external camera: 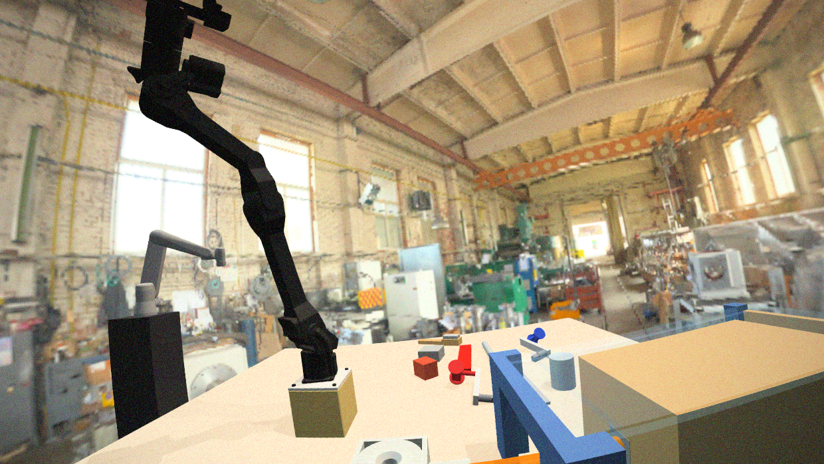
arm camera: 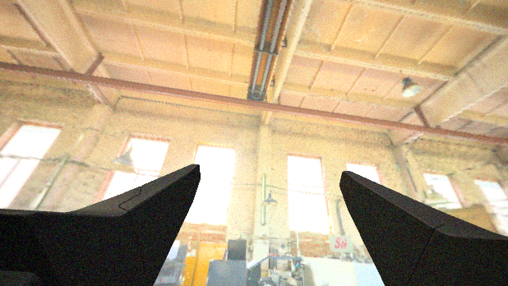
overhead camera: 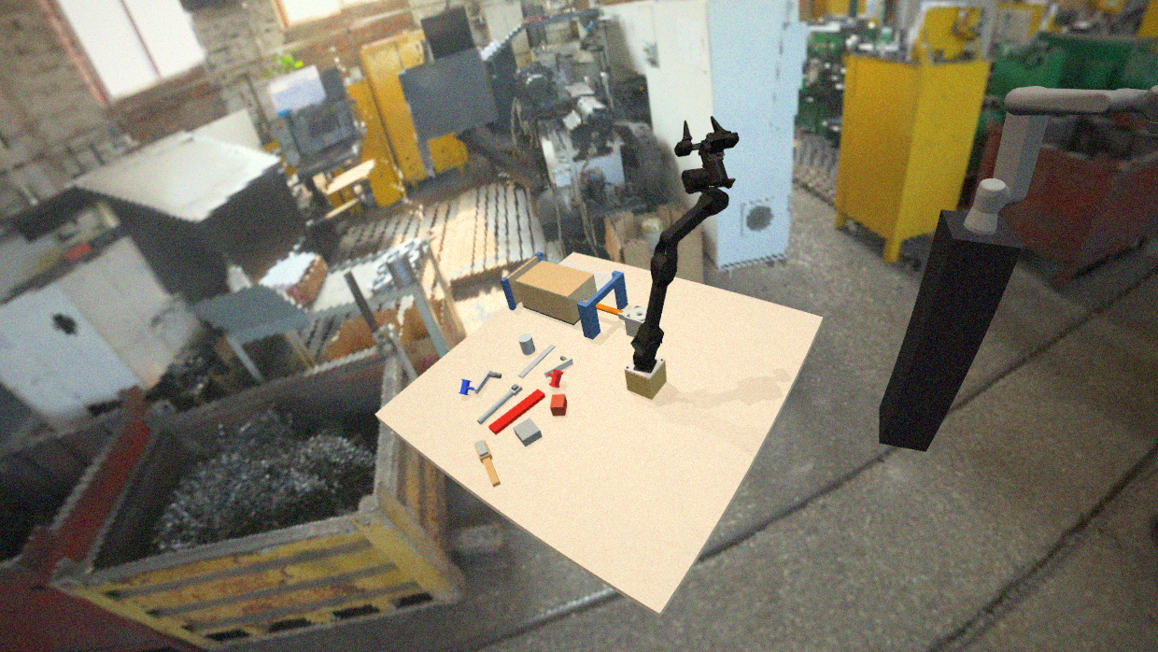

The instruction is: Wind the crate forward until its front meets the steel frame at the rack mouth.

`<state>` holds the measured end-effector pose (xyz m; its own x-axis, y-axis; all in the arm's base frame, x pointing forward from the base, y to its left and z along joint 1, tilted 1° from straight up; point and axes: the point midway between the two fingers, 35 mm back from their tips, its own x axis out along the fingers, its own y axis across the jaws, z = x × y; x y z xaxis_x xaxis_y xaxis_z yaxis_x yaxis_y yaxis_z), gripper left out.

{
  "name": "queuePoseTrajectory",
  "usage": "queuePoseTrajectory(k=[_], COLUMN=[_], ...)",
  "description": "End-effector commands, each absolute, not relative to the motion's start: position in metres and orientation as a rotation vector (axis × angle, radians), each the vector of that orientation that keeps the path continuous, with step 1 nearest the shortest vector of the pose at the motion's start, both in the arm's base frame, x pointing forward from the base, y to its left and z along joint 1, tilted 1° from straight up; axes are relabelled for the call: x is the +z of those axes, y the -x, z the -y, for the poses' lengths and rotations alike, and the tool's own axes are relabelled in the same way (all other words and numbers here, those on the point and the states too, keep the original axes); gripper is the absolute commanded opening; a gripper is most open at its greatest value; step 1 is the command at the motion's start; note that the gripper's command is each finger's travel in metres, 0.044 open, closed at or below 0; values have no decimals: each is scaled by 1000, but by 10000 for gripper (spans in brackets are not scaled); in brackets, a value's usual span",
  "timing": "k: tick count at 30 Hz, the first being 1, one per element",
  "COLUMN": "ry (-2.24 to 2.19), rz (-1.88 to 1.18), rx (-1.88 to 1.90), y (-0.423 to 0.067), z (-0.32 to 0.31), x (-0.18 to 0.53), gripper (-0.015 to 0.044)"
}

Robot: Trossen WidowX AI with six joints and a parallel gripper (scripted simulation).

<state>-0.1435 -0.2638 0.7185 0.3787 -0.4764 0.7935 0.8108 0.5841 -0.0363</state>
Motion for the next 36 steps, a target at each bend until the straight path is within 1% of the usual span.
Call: queuePoseTrajectory(k=[1,2,11,20,22,30,36], ry=[456,434,31,-372,-375,-728,-986], rz=[833,845,1008,1067,1045,1010,938], rx=[-858,-851,-731,-642,-650,-602,-574], y=[143,143,116,52,40,-42,-119], z=[265,270,354,436,443,492,507], x=[718,717,688,640,632,572,523], gripper=[426,440,440,440,440,440,440])
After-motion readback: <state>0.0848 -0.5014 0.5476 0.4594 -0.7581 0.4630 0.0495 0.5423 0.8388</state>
